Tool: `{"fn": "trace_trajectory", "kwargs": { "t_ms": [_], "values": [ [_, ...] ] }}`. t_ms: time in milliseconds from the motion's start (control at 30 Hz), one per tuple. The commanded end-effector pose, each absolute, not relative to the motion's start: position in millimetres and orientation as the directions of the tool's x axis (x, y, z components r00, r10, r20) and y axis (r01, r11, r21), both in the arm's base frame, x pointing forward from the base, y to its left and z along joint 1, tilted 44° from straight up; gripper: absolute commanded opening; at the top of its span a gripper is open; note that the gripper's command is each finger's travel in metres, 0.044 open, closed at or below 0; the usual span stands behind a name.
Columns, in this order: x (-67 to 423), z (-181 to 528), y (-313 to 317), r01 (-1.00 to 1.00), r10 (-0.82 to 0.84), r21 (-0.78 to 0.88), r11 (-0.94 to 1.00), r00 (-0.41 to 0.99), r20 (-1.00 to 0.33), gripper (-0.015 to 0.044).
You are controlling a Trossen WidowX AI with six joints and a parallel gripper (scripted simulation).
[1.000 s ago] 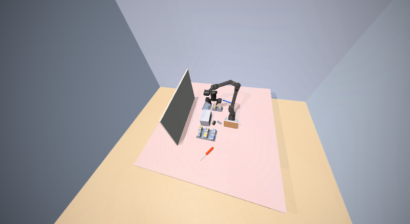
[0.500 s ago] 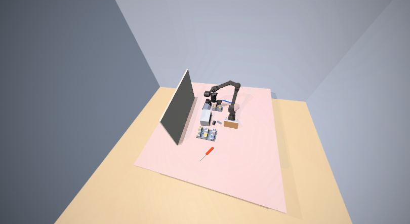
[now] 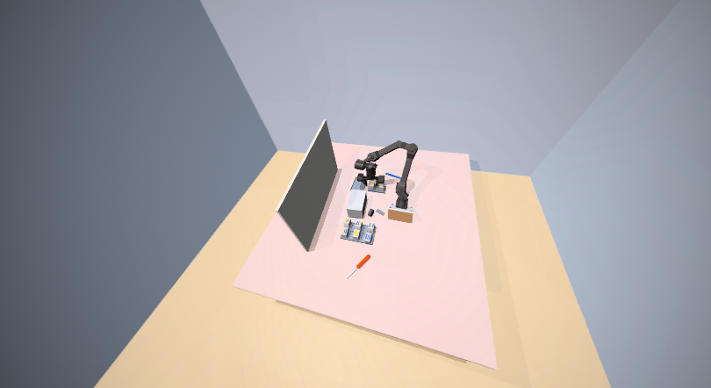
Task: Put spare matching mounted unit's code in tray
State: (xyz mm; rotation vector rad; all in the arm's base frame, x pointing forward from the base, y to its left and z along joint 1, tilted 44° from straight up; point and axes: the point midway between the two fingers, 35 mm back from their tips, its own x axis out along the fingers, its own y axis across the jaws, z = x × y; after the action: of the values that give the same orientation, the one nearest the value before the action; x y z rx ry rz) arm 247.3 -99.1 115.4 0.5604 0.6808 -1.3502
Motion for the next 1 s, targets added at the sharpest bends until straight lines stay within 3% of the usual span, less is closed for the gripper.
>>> {"fn": "trace_trajectory", "kwargs": {
  "t_ms": [0,433,633,867,967],
  "values": [
    [245.1,110.0,-105.8,0.990,-0.689,-0.027,0.141,0.079,-0.721,0.0300],
    [244.8,108.5,-107.4,0.990,-0.689,-0.027,0.141,0.079,-0.720,0.0300],
    [245.2,108.5,-106.2,0.990,-0.686,-0.025,0.141,0.080,-0.723,0.0142],
    [245.2,108.5,-106.2,0.990,-0.686,-0.025,0.141,0.080,-0.723,0.0096],
    [245.2,108.5,-106.2,0.990,-0.686,-0.025,0.141,0.080,-0.723,0.0017]
  ]
}}
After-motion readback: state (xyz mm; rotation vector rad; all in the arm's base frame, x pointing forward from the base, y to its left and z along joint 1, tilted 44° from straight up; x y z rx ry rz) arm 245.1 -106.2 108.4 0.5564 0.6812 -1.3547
